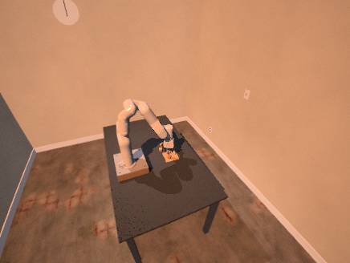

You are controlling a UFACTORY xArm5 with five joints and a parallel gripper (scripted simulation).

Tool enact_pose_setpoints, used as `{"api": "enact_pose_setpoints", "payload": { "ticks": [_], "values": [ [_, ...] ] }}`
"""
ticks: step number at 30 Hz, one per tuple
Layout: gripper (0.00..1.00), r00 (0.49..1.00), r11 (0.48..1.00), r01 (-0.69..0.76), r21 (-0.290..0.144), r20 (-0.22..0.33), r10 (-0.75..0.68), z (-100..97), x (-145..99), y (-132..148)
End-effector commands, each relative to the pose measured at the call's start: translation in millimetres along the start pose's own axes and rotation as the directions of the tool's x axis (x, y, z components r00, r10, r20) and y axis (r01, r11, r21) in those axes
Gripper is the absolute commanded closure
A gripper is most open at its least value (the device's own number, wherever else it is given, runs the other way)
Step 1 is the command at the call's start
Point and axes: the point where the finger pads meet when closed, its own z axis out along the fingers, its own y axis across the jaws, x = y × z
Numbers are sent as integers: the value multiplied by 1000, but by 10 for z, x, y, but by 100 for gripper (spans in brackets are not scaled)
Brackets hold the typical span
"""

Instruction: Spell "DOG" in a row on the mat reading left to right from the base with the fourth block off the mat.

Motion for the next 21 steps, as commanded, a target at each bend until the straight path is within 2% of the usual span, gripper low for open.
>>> {"api": "enact_pose_setpoints", "payload": {
  "ticks": [1,21],
  "values": [
    [31,1000,1000,0,-4,-2,0,9,6,13],
    [31,1000,1000,0,-4,-2,0,267,-2,17]
  ]
}}
